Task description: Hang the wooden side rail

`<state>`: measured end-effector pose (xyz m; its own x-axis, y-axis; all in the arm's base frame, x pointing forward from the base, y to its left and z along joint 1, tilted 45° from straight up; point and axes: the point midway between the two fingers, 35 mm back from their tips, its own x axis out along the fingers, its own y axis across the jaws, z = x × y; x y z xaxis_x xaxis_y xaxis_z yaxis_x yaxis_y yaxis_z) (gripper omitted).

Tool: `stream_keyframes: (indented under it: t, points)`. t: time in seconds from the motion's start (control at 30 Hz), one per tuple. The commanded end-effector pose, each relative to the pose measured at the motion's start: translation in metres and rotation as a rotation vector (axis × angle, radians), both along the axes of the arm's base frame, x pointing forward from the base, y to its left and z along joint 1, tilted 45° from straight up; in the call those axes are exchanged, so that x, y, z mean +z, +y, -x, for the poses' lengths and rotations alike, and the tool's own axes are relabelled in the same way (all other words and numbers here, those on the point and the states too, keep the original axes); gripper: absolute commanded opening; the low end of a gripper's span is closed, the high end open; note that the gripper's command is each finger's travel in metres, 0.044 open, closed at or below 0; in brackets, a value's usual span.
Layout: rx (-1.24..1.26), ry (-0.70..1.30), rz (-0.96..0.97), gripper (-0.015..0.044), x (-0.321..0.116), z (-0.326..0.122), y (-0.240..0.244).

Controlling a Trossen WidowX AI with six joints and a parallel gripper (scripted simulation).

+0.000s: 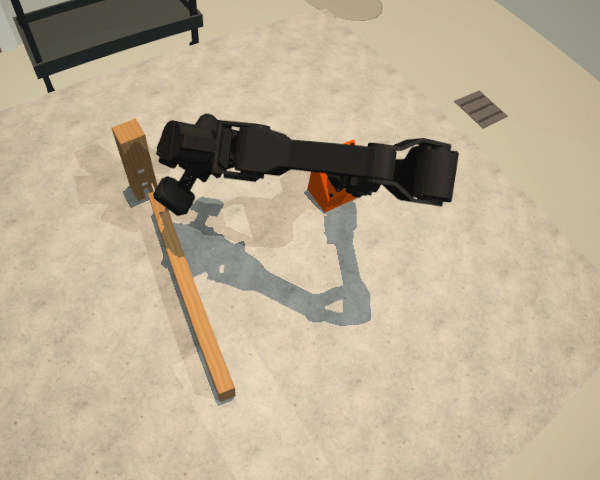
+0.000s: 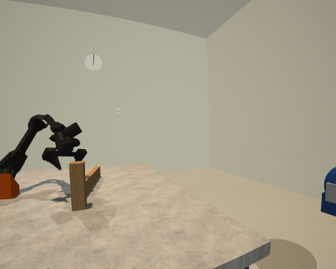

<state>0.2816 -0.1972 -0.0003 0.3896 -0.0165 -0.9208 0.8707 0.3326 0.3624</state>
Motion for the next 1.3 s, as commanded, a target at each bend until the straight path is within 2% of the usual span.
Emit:
stream_keyframes:
  t: [0.0,0.4,0.83,1.13,1.27]
  points:
    - [0.276,0.028,0.016,0.0440,-0.002,-0.008,0.000]
    - [1.049,-0.050,0.065,0.0440,0.005,-0.029,-0.001]
    - [1.788,-0.380,0.171,0.0440,0.019,-0.047,0.001]
    - [2.184,-0.730,0.339,0.0440,0.032,-0.057,0.002]
    - [2.209,-0.759,0.356,0.0440,0.033,-0.058,0.002]
